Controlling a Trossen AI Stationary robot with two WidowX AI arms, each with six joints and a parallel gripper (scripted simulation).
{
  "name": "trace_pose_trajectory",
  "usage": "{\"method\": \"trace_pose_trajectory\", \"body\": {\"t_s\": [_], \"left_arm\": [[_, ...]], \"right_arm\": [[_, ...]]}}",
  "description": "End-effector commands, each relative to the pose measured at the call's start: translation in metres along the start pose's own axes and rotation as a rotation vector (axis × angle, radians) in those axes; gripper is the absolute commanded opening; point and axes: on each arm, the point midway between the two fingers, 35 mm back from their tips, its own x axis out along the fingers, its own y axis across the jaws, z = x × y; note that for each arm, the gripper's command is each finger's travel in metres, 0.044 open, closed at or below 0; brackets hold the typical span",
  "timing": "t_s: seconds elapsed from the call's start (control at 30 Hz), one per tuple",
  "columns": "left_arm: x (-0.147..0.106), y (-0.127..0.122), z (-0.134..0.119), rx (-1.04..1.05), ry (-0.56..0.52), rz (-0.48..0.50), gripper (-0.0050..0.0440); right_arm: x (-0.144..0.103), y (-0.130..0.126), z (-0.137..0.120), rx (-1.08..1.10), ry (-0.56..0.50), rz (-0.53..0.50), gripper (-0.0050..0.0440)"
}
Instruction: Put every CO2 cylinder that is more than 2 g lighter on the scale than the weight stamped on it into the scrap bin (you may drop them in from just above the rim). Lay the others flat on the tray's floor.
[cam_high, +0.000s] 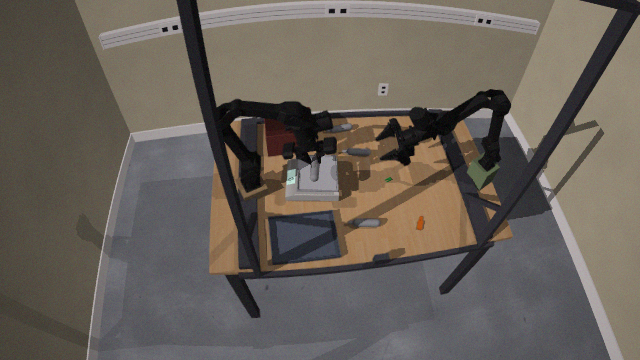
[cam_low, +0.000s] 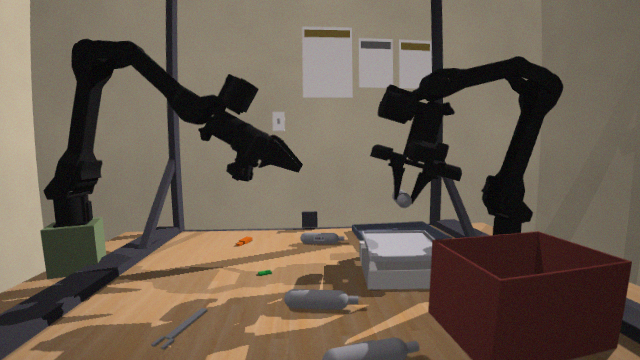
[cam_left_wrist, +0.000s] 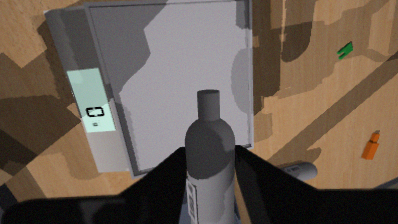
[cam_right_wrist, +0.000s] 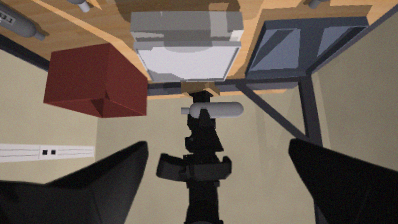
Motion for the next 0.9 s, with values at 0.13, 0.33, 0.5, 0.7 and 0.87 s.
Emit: {"method": "trace_pose_trajectory", "body": {"t_s": [0.13, 0.33, 0.5, 0.7, 0.87], "left_arm": [[-0.002, -0.001, -0.001, -0.129, -0.035, -0.082, -0.0050], [-0.002, -0.018, 0.002, -0.131, -0.036, -0.091, -0.0050], [0.007, -0.055, 0.007, -0.131, -0.033, -0.094, -0.0050], [0.015, -0.084, 0.011, -0.130, -0.034, -0.096, -0.0050], [0.022, -0.110, 0.014, -0.130, -0.034, -0.095, -0.0050]], "right_arm": [[0.000, -0.002, -0.009, -0.033, 0.022, 0.000, 0.0440], [-0.003, -0.001, -0.011, -0.027, 0.027, -0.001, 0.0440], [-0.003, -0.001, -0.011, -0.027, 0.027, -0.001, 0.0440], [-0.003, -0.001, -0.011, -0.027, 0.027, -0.001, 0.0440], [-0.003, -0.001, -0.011, -0.027, 0.027, -0.001, 0.0440]]}}
